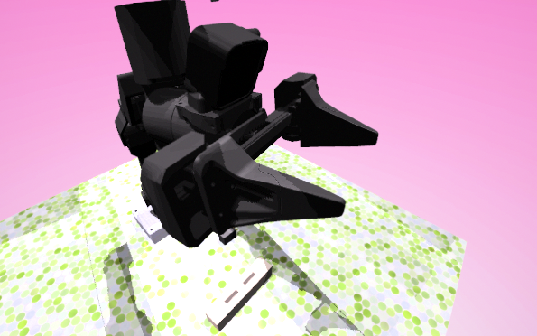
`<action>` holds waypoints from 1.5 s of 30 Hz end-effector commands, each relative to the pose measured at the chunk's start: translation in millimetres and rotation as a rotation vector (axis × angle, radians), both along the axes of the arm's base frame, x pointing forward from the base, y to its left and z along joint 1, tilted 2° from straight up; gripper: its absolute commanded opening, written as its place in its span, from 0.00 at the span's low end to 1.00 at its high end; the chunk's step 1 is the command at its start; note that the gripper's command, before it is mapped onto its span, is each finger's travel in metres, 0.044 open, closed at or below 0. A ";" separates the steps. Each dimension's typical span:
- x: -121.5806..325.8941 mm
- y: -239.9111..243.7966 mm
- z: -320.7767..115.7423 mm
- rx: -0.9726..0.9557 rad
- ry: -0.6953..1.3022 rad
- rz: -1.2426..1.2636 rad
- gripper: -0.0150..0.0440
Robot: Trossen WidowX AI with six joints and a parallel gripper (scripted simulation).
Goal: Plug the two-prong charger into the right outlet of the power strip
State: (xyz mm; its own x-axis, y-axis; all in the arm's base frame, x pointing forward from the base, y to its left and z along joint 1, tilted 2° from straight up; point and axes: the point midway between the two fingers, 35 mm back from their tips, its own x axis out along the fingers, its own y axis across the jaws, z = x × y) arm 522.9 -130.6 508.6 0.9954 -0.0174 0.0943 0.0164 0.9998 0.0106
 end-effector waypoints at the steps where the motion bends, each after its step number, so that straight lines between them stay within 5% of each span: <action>1: 0.2 0.4 -0.8 -0.001 0.002 0.000 0.98; 45: -14.9 122.2 -215.8 -0.299 0.634 0.213 1.00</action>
State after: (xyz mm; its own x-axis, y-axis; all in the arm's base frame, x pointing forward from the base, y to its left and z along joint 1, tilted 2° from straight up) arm 515.7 -18.3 309.0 0.8672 0.1121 -0.4852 -0.2297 0.9546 -0.1899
